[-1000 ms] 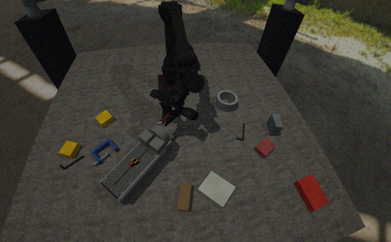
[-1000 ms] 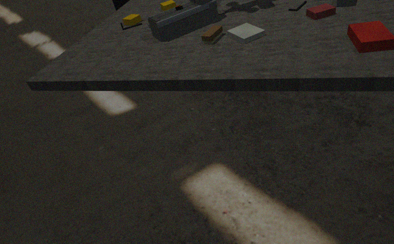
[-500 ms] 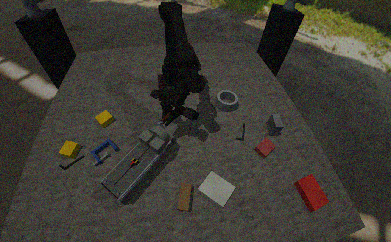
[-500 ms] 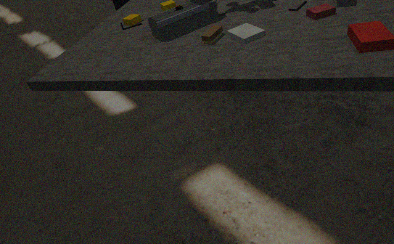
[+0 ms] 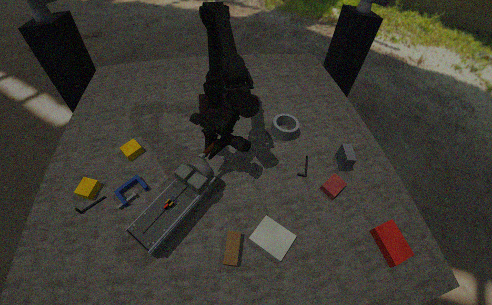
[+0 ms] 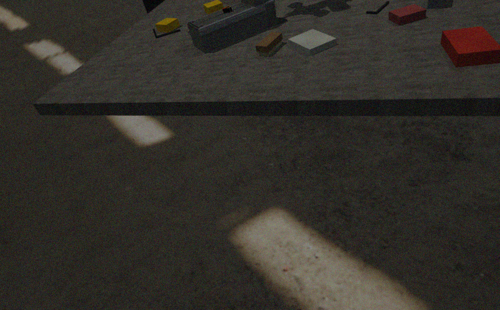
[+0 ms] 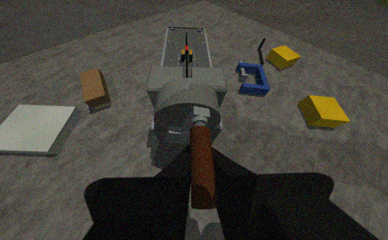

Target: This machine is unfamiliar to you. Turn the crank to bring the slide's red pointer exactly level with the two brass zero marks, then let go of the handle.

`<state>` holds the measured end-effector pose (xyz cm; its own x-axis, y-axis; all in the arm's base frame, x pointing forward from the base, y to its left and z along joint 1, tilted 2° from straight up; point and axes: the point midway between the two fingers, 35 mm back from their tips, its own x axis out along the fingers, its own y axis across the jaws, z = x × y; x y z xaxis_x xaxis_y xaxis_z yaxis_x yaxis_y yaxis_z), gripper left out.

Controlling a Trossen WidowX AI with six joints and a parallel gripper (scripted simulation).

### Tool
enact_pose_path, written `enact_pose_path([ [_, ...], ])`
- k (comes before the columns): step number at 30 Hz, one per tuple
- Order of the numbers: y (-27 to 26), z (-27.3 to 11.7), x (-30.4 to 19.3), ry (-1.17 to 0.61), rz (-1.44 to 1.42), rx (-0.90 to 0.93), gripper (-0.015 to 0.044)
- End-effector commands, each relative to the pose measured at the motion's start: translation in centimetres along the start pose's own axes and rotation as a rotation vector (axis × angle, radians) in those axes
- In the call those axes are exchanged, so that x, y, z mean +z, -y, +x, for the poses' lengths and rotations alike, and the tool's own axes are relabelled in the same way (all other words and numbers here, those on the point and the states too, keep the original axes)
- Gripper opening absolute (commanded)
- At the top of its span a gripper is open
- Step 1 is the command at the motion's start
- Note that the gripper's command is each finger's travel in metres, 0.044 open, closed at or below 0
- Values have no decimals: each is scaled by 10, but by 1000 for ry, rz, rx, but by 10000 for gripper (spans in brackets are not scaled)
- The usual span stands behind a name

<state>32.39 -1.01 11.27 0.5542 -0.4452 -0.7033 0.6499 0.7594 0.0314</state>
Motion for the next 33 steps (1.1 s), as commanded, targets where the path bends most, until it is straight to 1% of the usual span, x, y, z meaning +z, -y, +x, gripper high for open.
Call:
enact_pose_path([
  [1, -9, -2, 2, 1, 5, 24, 0],
  [33, -22, 0, -1, 1, 6, 25, 0],
])
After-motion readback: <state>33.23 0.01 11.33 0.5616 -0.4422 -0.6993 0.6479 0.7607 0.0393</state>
